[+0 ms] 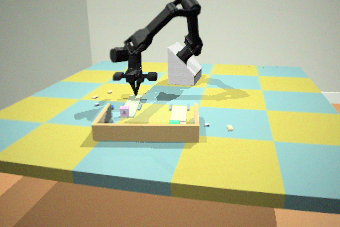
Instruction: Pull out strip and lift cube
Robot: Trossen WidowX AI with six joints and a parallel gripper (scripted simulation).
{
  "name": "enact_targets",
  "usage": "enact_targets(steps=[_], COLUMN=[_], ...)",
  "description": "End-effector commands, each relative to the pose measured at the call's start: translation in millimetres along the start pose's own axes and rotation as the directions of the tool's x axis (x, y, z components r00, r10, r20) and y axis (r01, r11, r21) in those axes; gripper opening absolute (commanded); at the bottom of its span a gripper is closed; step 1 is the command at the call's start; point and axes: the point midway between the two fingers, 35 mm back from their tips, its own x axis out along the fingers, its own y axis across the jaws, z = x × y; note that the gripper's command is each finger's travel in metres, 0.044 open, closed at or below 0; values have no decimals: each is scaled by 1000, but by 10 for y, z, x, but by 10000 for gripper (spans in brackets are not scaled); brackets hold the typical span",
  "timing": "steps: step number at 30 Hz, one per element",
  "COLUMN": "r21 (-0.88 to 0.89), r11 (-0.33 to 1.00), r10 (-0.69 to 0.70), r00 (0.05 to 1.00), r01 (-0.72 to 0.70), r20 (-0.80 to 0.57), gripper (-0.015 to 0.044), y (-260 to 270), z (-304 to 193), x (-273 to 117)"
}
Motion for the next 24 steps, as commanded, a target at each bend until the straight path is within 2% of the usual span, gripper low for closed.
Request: enact_targets(steps=[1,24], r21=[13,14], r11=[1000,1000], r10=[9,8], r00=[999,999], r01=[-9,-8], r20=[-30,-32], gripper=[0,0], y=[39,41], z=[-148,-467], x=[52,42])
